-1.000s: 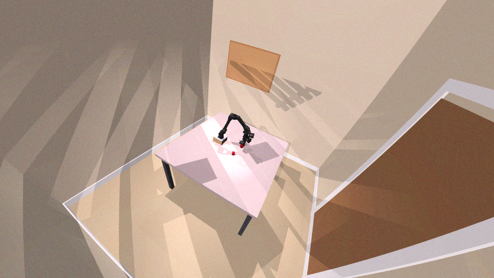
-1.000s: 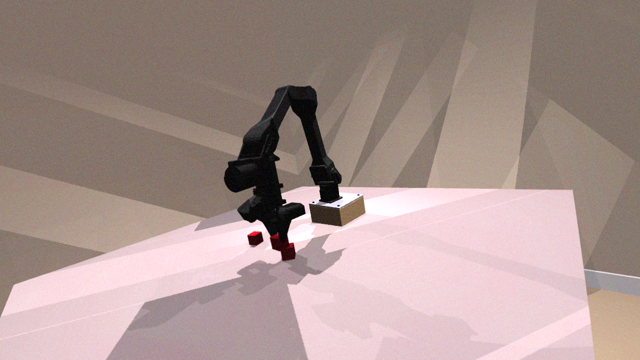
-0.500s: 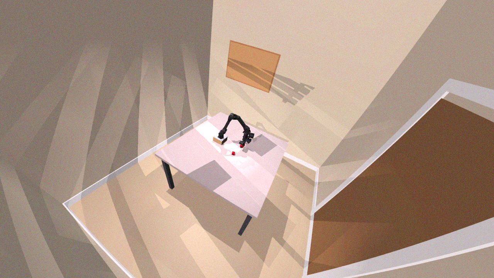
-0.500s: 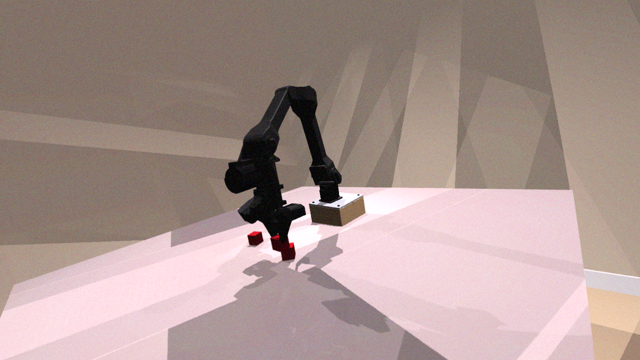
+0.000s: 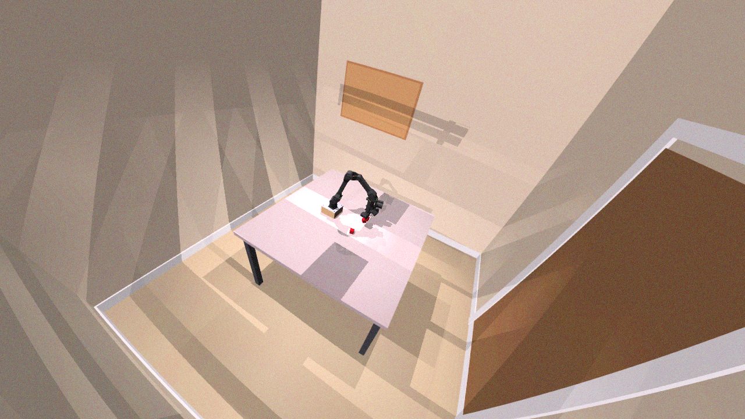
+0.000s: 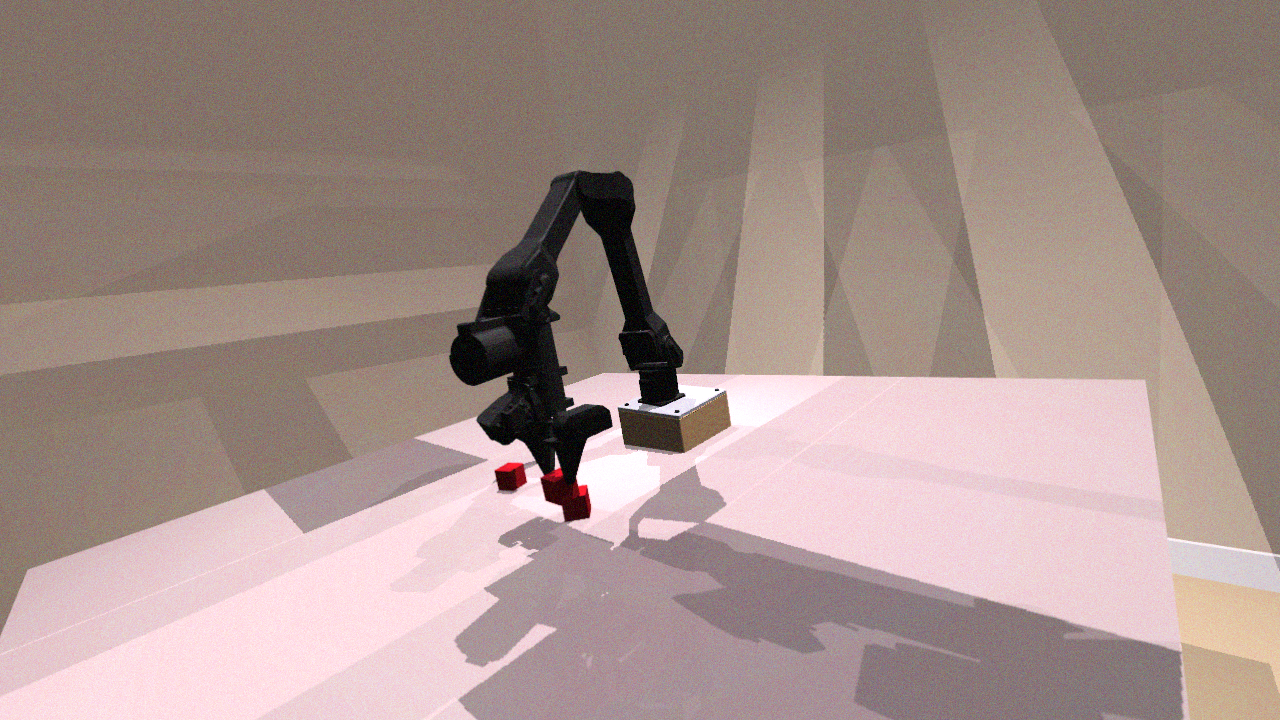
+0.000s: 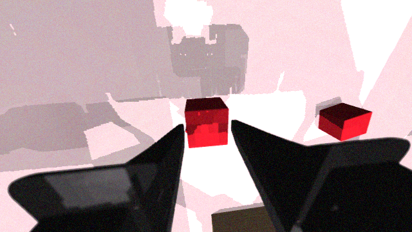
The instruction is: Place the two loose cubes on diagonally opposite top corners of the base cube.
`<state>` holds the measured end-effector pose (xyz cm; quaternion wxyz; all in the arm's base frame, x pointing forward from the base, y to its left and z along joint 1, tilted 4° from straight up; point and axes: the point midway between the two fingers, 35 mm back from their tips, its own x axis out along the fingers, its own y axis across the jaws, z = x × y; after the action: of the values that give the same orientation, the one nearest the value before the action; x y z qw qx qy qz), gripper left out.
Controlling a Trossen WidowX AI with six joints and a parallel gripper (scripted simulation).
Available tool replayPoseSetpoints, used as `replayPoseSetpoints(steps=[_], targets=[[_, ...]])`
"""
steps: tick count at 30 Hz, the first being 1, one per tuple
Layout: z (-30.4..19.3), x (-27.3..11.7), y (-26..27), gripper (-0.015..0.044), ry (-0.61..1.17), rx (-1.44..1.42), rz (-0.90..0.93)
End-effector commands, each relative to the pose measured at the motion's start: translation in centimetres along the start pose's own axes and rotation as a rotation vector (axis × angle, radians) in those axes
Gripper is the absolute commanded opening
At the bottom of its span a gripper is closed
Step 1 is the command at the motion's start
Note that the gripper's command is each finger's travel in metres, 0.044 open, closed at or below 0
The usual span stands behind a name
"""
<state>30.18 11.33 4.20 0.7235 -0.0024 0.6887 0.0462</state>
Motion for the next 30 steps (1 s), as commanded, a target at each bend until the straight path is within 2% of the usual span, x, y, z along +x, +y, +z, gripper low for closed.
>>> replayPoseSetpoints(steps=[1,24,26,30], targets=[[0.3,-0.8,0.1,0.0205,-0.011,-0.001,0.003],[0.3,-2.8,0.1,0.0205,-0.011,-0.001,0.003],[0.1,-2.6,-0.5,0.0258,-0.004,-0.005,0.0],[0.4,-3.4,-3.8,0.0265,-0.007,-0.05,-0.006]])
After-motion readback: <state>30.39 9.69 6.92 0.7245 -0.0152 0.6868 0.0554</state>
